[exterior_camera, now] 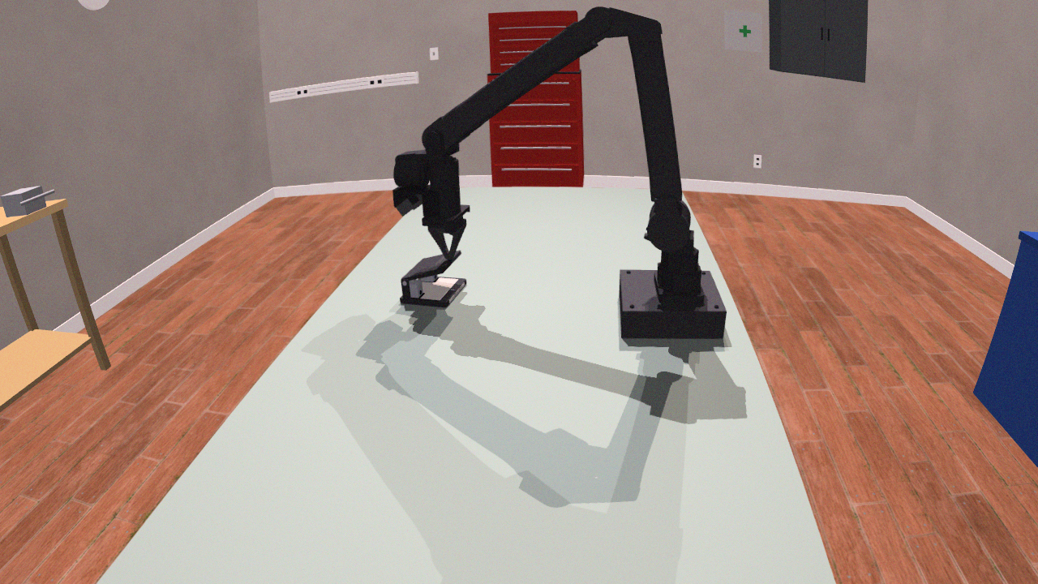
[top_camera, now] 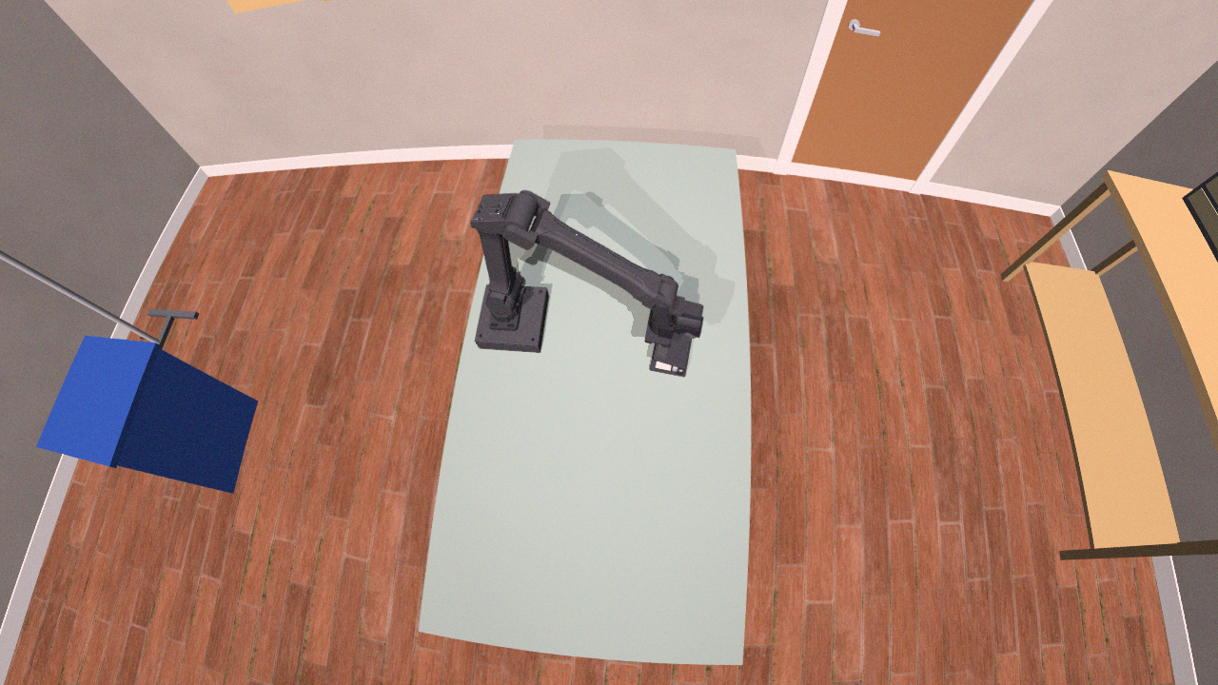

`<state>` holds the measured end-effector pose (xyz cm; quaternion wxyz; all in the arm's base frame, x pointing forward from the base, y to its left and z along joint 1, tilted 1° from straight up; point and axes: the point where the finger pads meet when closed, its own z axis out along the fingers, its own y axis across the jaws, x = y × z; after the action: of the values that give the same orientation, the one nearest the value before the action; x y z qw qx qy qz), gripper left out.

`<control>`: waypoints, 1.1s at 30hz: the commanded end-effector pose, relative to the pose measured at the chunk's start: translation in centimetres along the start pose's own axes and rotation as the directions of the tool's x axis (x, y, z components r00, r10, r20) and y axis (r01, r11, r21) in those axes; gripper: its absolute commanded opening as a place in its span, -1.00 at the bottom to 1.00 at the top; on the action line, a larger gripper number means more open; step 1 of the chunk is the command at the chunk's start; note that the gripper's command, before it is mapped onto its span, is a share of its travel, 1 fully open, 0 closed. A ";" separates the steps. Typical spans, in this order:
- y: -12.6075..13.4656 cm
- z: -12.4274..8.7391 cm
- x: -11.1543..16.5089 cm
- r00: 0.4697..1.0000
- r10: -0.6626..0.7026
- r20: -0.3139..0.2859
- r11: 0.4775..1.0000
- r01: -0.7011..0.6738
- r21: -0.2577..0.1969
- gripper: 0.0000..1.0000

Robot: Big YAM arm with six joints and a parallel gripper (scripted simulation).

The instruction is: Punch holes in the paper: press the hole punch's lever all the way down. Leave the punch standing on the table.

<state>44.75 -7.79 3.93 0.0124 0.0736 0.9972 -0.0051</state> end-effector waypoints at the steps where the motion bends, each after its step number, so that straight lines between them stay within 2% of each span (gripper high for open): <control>1: -0.6 2.5 -0.1 1.000 0.003 -0.014 1.000 -0.003 -0.001 -1.00; 33: -0.6 3.5 0.0 1.000 0.004 -0.014 1.000 -0.004 0.000 -1.00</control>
<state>44.59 -7.77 3.49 0.0155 0.0735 0.9972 -0.0051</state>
